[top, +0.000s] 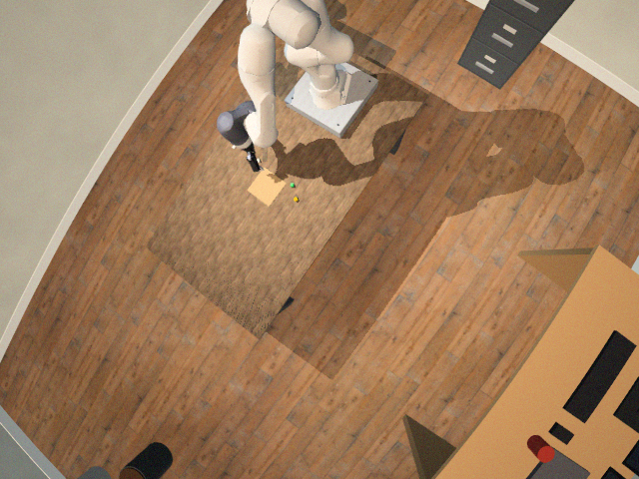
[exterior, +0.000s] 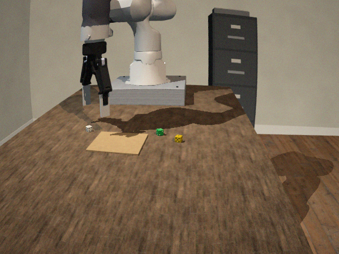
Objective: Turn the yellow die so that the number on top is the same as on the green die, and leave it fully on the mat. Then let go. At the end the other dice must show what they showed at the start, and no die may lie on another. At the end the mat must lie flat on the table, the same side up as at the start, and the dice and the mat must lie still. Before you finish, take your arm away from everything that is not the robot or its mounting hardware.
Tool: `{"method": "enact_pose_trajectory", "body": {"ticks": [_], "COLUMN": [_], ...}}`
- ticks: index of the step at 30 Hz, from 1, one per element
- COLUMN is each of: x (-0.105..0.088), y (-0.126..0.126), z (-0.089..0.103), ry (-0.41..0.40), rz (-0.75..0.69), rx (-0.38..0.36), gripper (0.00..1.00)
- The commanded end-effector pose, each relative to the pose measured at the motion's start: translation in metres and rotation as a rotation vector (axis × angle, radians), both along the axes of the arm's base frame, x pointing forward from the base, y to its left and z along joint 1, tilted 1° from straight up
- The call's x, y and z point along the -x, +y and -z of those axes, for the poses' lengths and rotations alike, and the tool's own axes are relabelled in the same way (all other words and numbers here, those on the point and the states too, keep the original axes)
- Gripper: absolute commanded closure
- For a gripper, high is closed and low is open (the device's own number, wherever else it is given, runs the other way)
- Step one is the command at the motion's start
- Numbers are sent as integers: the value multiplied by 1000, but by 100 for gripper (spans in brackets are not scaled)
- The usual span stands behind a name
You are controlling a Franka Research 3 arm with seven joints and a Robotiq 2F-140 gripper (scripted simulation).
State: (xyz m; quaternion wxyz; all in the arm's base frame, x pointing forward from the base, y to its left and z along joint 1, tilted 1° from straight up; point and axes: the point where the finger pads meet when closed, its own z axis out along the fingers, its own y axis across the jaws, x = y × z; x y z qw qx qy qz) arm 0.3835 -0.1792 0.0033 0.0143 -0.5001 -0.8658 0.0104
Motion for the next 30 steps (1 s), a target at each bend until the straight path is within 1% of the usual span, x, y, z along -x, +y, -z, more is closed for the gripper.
{"method": "enact_pose_trajectory", "body": {"ticks": [1,8,30], "x": [-7,-7,-7], "y": [-4,-4,-4], "z": [5,8,8], "ry": [-25,-25,-25], "rz": [-71,-71,-71], "rx": [3,3,3], "gripper": [0,0,0]}}
